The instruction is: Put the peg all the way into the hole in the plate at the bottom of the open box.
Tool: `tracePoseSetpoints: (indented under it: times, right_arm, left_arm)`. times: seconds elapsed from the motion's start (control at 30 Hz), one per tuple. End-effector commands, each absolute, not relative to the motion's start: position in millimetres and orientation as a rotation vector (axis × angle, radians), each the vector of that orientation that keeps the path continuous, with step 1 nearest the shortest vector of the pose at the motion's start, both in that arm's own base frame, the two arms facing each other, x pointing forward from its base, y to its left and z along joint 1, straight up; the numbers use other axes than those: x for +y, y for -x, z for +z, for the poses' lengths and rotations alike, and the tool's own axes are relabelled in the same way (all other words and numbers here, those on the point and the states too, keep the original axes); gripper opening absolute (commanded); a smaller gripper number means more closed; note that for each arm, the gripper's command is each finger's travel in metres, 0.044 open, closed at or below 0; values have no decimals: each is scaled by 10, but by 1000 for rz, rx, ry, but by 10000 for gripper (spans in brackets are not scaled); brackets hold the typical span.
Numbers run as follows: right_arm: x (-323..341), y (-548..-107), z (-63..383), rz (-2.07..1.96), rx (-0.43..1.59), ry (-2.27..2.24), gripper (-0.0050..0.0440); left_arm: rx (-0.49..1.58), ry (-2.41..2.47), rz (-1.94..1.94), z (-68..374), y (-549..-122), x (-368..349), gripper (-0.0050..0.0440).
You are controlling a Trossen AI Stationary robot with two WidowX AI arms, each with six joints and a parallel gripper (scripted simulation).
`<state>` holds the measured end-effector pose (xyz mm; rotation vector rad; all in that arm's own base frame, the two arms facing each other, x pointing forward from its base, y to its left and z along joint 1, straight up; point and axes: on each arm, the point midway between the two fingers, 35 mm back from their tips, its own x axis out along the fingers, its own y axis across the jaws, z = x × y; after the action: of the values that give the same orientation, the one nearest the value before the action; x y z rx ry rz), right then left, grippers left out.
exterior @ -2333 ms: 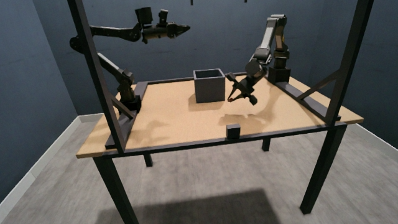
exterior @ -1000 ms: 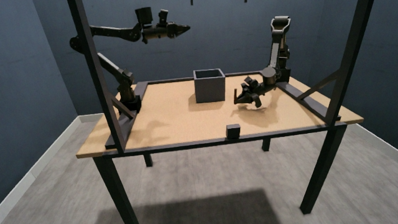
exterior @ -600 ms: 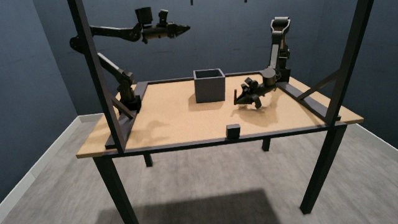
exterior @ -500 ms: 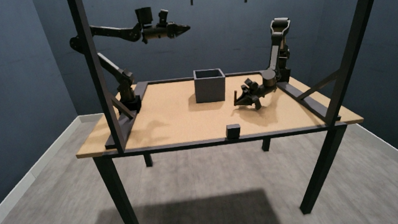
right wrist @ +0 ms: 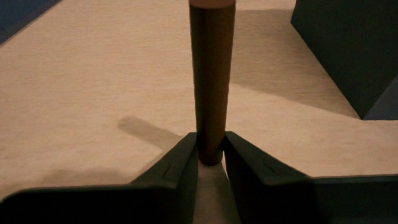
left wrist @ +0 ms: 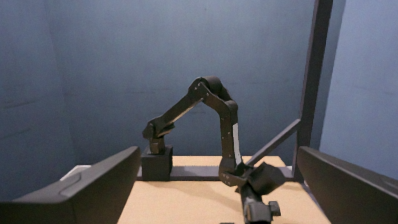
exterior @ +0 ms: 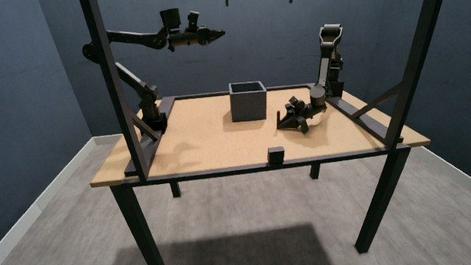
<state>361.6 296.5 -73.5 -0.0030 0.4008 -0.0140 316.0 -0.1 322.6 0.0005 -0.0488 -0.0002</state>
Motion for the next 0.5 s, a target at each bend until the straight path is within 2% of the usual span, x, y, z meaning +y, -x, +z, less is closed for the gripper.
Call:
tracePoseSetpoints:
  times: [0.0,0.43,0.47]
  right_arm:
    - [3018,-3673,-691,-12,386,-23,65]
    - [3014,-3669,-756,-13,389,-21,65]
    - [3014,-3669,-733,-13,389,-18,126]
  left_arm:
    - [-65,3,0,3287,-3142,6,440]
    - [-65,3,0,3287,-3142,6,440]
    - [-65,3,0,3287,-3142,6,440]
